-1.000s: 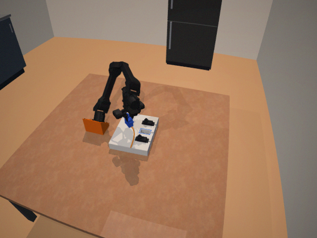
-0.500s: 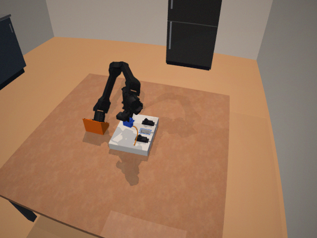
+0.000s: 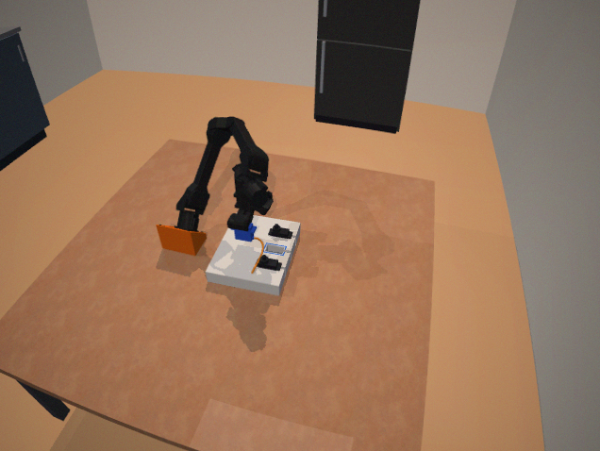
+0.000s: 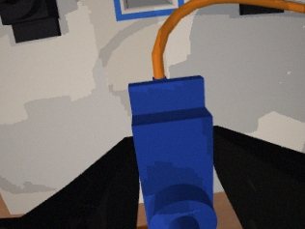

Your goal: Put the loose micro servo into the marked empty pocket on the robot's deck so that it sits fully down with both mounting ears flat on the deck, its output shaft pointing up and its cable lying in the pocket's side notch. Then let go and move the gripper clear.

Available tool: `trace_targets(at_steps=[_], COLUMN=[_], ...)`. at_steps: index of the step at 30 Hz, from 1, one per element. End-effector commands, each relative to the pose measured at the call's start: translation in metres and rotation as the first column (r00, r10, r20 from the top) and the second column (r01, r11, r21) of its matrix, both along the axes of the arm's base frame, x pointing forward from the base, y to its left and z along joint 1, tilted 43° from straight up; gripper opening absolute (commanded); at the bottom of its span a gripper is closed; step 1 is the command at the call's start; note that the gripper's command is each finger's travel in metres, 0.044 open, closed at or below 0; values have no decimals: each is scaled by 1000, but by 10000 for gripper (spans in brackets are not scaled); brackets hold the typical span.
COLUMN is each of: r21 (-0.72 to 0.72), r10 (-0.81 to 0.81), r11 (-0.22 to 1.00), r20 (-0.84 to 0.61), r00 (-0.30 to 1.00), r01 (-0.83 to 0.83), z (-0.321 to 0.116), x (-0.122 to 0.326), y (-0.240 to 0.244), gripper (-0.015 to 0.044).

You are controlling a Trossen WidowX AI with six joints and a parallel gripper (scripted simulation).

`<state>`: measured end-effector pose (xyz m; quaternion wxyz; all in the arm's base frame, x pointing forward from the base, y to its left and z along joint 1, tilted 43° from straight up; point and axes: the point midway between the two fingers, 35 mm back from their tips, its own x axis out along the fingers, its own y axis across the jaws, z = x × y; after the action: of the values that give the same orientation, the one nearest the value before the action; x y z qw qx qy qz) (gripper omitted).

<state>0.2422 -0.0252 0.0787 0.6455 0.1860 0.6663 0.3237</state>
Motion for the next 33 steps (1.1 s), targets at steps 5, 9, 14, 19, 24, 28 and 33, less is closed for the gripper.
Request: trace_targets(at_steps=[5,9,14,19,24,28,33], r21=[2,2,3,3,4,4,4], r10=[-3,-3,-3,-3,-3,-3,-3], r11=[1000,1000,1000,1000,1000,1000,1000], r20=[3,5,6,8,9,9,9], r00=[1000,1000,1000,1000,1000,1000,1000], r01=[3,3,3,3,3,3,3], z=[1,2,4,5,6,5,0], x=[30,46,66,84,99,100,100], y=[5,8,12,16,19,20,24], gripper=[0,0,0,0,0,0,0])
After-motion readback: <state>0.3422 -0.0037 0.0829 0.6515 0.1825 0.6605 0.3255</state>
